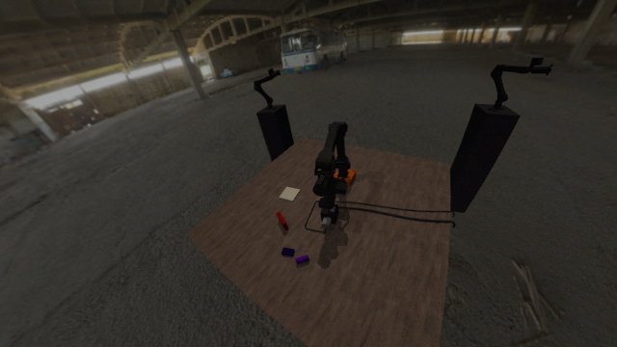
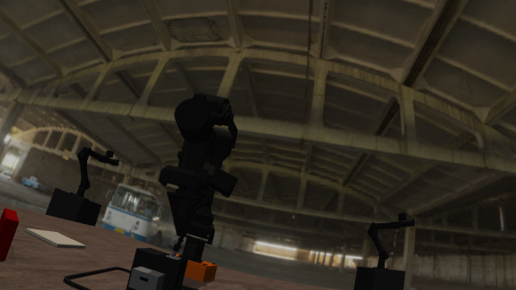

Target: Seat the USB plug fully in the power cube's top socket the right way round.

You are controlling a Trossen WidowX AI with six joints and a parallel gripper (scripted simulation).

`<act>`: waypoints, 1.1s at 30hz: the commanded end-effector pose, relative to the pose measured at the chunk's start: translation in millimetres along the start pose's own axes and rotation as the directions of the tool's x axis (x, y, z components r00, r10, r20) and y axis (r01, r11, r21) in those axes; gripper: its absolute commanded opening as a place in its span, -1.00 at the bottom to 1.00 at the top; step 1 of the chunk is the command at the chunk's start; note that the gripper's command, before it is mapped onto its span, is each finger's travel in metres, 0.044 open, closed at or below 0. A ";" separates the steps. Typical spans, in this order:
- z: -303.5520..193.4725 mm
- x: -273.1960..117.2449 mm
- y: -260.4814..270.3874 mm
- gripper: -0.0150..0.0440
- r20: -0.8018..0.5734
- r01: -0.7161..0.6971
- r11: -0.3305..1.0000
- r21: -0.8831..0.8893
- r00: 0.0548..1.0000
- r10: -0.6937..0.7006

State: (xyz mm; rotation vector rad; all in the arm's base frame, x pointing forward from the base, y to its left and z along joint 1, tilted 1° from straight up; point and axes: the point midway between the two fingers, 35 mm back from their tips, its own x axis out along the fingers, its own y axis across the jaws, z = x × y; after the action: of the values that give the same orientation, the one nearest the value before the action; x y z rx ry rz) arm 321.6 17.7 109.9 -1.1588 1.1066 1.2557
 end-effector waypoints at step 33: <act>0.0 5.1 -0.1 -0.49 0.003 -0.001 1.000 -0.005 1.000 0.001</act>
State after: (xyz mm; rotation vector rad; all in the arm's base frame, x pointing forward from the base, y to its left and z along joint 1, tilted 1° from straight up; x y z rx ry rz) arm 321.8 18.4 107.2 -1.1574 1.1016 1.2562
